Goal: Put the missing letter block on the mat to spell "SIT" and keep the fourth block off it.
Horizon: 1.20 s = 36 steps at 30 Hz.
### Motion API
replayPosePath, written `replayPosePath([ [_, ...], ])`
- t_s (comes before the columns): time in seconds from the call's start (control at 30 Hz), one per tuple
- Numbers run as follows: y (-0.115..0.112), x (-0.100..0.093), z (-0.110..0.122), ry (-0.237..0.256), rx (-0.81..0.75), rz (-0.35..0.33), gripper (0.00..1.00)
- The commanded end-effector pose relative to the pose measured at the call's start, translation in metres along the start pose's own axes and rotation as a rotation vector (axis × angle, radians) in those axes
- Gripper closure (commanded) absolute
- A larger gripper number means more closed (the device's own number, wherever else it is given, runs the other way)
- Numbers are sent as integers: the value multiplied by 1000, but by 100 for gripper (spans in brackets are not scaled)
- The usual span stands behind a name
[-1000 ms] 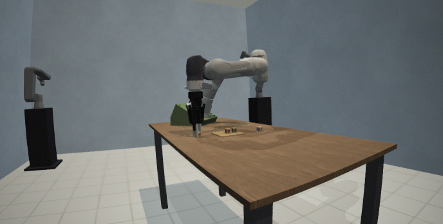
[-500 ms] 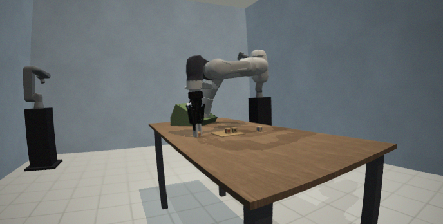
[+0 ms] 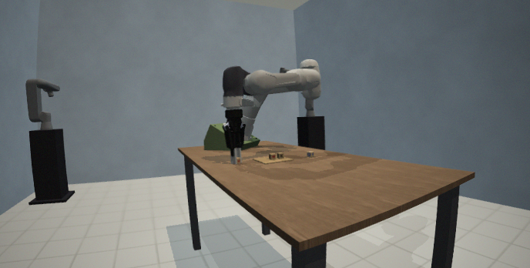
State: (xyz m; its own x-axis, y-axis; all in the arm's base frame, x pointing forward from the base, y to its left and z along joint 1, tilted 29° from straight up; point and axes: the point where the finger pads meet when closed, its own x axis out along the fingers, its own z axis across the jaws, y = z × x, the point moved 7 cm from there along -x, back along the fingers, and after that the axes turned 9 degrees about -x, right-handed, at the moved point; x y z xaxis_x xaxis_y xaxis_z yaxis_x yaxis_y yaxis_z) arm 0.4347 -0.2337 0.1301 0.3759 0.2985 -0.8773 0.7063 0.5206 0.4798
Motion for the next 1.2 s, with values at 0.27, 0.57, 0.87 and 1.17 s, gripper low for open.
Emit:
replayPosePath([
  [0.27,0,-26,1,-2,-4,-1,87],
  [0.57,0,-77,1,-2,-4,-1,87],
  [0.87,0,-100,1,-2,-4,-1,87],
  [1.17,0,-100,1,-2,-7,-1,87],
])
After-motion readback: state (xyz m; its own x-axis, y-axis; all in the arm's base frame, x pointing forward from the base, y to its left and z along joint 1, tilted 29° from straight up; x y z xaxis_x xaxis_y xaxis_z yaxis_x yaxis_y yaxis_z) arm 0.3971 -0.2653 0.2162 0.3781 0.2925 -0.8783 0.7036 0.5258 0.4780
